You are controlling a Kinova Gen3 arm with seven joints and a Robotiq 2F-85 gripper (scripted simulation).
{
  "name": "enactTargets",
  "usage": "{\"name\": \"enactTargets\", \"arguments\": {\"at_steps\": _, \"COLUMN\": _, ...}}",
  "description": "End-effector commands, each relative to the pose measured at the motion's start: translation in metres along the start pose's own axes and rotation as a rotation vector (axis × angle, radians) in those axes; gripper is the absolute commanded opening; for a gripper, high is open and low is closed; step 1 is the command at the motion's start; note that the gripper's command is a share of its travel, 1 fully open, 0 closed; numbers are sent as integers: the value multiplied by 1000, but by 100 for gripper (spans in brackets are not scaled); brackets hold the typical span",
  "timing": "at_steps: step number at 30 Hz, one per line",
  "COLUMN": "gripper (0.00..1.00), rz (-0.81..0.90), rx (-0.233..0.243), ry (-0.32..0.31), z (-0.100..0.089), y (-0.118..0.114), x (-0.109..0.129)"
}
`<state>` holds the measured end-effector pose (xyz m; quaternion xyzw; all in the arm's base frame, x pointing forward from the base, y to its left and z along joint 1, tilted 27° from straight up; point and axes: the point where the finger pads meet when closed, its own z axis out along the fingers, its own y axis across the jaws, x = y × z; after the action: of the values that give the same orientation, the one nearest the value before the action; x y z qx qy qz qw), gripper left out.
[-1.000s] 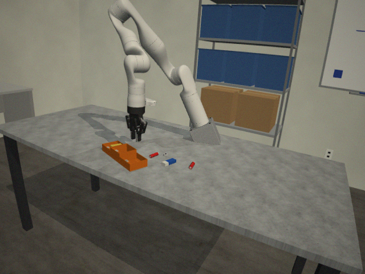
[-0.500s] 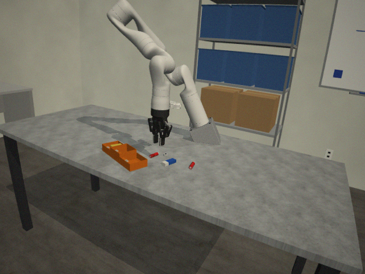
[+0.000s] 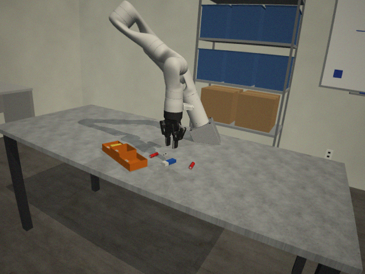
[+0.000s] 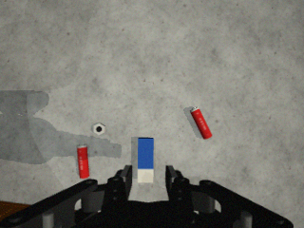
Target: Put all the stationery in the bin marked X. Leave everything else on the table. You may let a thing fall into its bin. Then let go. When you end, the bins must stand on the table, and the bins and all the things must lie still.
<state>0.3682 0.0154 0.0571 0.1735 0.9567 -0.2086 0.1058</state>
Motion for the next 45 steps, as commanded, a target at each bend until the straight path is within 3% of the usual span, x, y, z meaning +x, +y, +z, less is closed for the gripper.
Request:
{"name": "enactTargets", "arguments": {"at_steps": 1, "gripper": 38, "rz": -2, "rx": 0, "ry": 0, "z": 0, "y": 0, "x": 0}}
{"name": "enactTargets", "arguments": {"at_steps": 45, "gripper": 38, "rz": -3, "rx": 0, "ry": 1, "z": 0, "y": -5, "x": -4}}
